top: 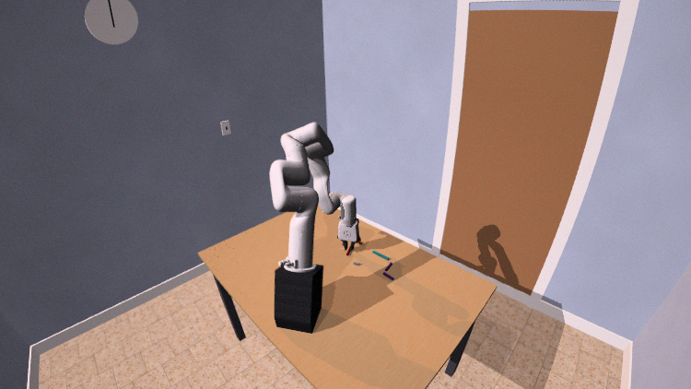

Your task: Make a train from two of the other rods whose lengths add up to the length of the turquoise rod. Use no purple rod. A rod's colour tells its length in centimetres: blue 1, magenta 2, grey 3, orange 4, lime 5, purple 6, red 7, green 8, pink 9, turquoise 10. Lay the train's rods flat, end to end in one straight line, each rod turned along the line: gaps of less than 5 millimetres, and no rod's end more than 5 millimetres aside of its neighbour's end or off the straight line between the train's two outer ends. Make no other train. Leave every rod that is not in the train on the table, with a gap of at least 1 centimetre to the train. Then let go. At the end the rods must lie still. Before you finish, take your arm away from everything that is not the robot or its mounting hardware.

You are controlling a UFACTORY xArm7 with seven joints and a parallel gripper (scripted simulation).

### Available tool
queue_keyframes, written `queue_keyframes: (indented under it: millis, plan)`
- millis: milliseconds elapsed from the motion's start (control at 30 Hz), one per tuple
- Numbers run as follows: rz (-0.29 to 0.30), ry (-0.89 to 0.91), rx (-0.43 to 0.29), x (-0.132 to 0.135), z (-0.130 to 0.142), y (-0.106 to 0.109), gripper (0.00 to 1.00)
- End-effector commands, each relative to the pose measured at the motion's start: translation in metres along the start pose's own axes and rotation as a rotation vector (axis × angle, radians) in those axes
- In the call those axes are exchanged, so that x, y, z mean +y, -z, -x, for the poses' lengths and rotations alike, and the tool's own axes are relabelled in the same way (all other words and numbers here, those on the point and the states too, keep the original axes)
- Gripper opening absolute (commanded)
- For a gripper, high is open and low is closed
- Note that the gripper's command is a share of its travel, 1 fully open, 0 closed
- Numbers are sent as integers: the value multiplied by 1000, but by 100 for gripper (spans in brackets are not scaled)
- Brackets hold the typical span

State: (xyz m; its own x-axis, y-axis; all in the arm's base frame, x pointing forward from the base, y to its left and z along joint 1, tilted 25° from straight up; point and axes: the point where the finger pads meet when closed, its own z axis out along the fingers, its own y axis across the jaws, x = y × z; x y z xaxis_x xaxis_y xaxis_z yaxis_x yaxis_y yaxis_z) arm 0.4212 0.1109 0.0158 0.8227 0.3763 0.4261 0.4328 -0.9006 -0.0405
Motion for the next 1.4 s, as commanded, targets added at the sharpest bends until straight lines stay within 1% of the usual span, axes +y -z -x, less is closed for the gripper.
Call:
queue_keyframes:
  millis: [0,267,733,1367]
  plan:
    - [1,-1,2,0,-1,0,24]
    - [1,-1,2,0,-1,-1,24]
    - [1,-1,2,0,-1,-12,24]
    - [1,-1,2,0,-1,-14,24]
